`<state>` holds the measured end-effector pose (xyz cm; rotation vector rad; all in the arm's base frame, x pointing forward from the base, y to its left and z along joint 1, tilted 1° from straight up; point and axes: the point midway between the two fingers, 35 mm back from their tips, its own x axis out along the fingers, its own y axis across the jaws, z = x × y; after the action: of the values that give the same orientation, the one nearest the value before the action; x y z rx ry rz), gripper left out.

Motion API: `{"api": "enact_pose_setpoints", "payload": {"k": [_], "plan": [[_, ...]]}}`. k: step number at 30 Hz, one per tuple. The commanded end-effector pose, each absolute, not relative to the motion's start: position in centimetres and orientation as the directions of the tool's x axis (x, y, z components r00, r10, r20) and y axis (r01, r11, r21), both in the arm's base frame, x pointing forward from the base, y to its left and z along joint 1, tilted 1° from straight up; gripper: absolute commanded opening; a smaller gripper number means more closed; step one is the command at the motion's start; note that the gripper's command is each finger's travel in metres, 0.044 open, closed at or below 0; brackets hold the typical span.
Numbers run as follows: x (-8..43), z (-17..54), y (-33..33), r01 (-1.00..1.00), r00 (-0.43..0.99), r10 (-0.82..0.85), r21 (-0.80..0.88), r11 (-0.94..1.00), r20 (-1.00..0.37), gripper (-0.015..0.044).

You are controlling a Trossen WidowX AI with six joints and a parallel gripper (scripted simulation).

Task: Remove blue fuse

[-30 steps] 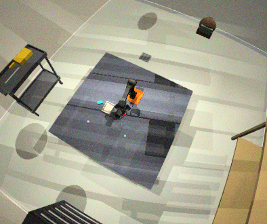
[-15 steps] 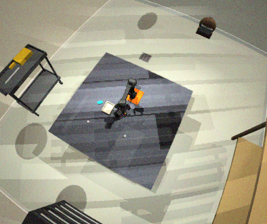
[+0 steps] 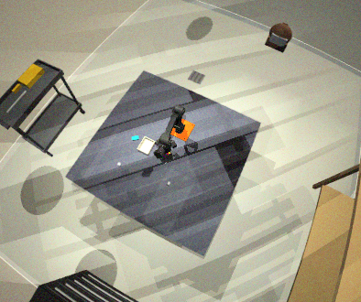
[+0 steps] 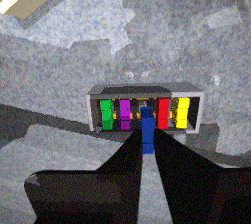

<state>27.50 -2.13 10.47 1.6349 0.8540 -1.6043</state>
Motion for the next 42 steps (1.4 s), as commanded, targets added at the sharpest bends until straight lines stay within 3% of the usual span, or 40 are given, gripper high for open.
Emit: {"api": "enact_pose_setpoints", "payload": {"k": [1, 15, 42], "plan": [[27.5, 11.0, -2.2, 0.83, 0.022, -0.011, 0.024, -0.557, -1.0, 0.0], [27.5, 12.7, -2.4, 0.83, 0.022, -0.011, 0.025, -0.557, -1.0, 0.0], [26.7, 13.1, -16.3, 0.83, 0.022, -0.026, 0.032, -0.557, -0.999, 0.0]]}}
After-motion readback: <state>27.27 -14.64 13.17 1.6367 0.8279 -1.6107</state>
